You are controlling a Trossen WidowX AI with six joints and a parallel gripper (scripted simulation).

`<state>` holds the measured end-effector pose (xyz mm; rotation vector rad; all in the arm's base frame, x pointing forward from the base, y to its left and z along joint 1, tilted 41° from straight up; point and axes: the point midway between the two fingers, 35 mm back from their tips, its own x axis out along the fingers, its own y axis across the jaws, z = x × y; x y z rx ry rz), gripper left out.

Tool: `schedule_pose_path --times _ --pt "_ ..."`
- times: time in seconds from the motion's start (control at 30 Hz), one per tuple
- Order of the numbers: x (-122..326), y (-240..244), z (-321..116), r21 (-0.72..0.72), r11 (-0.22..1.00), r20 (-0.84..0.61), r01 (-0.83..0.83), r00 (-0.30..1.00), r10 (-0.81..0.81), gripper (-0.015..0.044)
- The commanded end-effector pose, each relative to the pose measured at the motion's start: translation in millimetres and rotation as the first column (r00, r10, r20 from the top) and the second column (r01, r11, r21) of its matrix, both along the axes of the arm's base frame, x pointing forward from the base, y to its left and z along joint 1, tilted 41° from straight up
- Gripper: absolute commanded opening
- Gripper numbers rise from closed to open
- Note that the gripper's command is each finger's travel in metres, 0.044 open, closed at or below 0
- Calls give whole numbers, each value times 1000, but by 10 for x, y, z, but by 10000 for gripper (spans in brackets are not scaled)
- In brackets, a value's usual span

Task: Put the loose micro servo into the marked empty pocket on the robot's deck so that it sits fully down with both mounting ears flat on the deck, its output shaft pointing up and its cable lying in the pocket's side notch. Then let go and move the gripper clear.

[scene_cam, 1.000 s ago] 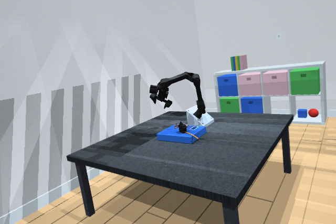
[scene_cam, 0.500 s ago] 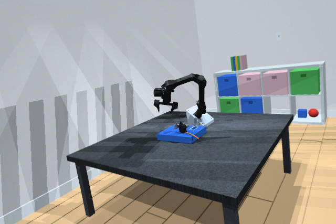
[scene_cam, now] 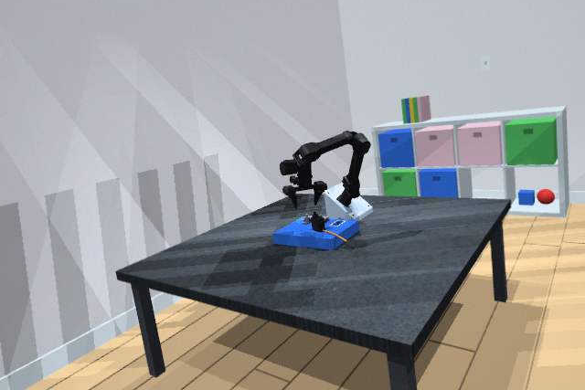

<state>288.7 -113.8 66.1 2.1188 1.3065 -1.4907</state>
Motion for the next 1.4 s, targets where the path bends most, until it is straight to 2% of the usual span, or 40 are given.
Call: schedule_pose_path --times 0.0,0.13,0.27,1.13,1.37 --pt "60 260 161 60 995 81 -79 994 74 440" --pt "101 504 313 112 983 157 -149 979 130 440" --pt "102 517 322 115 982 161 -152 978 133 440" --pt "157 813 -22 116 981 162 -152 978 133 440" --pt "157 813 -22 116 981 162 -152 978 133 256"
